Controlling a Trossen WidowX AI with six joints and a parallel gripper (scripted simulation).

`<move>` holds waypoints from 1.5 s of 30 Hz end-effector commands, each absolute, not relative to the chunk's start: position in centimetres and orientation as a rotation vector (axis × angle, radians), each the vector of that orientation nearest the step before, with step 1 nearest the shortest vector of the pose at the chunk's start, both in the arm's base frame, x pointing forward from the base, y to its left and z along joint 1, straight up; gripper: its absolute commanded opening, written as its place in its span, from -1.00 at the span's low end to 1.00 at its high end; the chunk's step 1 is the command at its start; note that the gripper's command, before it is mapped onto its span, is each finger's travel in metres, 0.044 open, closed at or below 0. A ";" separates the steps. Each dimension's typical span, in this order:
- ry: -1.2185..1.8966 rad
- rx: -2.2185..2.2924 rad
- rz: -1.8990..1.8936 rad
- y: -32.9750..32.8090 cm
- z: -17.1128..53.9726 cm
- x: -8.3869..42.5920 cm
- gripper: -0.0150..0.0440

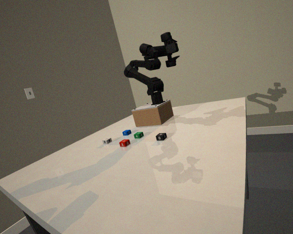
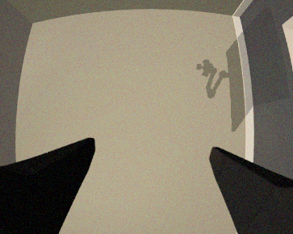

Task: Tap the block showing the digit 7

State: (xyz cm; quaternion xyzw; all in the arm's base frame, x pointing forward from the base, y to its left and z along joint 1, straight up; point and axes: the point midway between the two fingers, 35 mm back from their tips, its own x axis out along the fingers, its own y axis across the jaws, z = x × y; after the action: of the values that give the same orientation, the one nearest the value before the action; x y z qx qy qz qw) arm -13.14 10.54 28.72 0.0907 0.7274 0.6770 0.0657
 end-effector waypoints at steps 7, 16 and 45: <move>1.924 0.677 2.033 17.0 30.8 -9.1 0.86; 1.490 1.032 1.759 24.1 30.8 0.5 0.86; 0.879 0.612 0.496 14.6 15.8 28.8 0.86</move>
State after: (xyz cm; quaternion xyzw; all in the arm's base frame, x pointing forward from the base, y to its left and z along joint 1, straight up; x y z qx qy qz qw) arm 25.67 19.52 19.31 0.3654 0.3977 0.3328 0.7730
